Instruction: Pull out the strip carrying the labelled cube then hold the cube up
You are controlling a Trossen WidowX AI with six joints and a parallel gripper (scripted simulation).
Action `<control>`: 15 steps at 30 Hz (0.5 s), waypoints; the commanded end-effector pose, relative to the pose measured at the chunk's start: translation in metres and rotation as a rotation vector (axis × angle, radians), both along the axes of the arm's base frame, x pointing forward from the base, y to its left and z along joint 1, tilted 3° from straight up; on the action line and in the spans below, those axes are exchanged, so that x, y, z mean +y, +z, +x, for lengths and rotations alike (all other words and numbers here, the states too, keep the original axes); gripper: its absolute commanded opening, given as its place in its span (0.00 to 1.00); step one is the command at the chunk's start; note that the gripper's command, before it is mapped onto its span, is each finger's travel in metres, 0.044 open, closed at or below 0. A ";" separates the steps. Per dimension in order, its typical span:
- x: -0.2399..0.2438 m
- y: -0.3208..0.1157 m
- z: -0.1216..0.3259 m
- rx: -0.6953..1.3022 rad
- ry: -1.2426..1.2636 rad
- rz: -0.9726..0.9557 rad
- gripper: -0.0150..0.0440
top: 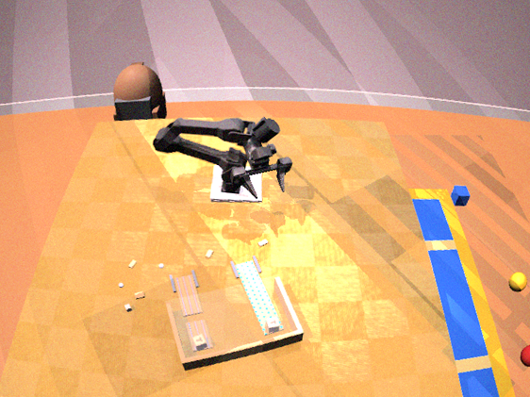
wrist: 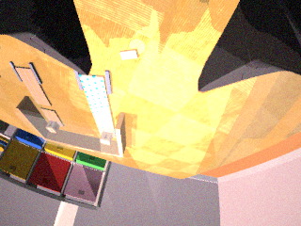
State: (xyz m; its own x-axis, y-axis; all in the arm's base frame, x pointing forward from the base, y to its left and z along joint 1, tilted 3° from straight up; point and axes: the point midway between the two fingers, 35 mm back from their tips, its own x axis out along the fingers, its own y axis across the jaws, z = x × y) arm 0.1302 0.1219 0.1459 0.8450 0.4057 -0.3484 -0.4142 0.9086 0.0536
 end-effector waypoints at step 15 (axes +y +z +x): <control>-0.012 0.025 0.062 0.164 -0.171 -0.103 0.93</control>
State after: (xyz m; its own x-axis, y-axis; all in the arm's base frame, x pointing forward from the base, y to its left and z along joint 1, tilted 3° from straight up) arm 0.1788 0.1125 0.1638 0.8326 0.2337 -0.5022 -0.2660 0.9639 0.0074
